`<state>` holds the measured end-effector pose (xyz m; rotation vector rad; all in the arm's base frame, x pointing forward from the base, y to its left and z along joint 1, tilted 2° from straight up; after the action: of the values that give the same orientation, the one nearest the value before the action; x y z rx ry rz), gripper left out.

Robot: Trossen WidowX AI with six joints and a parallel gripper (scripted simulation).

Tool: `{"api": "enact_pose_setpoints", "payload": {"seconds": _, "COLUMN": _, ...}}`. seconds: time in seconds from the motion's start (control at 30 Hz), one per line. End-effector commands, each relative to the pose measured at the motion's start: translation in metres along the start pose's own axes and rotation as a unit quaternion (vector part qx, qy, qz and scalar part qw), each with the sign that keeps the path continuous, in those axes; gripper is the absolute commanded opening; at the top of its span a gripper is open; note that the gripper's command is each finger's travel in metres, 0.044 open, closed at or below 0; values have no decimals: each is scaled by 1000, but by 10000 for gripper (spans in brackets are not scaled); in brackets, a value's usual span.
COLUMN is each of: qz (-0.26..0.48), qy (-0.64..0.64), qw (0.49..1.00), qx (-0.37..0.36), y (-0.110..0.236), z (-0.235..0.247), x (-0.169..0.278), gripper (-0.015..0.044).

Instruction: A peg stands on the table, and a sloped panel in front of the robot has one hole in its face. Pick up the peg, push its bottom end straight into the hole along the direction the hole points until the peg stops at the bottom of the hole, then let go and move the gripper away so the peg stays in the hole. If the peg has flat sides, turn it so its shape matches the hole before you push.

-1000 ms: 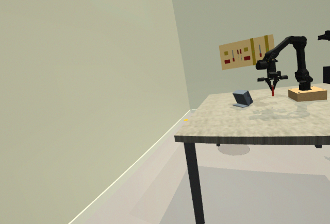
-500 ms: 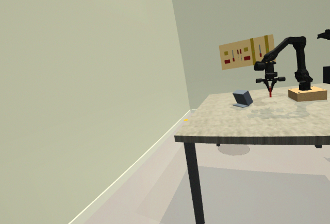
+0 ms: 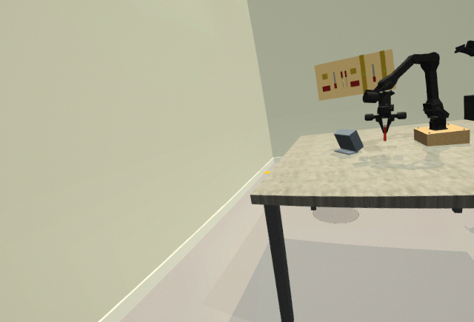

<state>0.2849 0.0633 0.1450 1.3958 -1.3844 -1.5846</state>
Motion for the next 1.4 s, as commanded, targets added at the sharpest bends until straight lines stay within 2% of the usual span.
{"api": "enact_pose_setpoints", "payload": {"seconds": 0.0, "qz": -12, "qy": -17, "qw": 1000, "qx": 3, "y": -3, "z": -2, "x": 5, "gripper": 0}}
{"api": "enact_pose_setpoints", "payload": {"seconds": 1.37, "qz": -121, "qy": -125, "qw": 983, "qx": 57, "y": -9, "z": -28, "x": 48, "gripper": 0}}
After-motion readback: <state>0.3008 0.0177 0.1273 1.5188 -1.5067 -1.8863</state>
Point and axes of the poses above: the point midway between the two fingers, 35 mm back from their tips, its own y axis back along the fingers, its own z axis across the jaws, x = y × z, the point moved 7 cm from there along y, back along the fingers, and after that the axes turned 2 degrees about y, right-handed, at the moved point
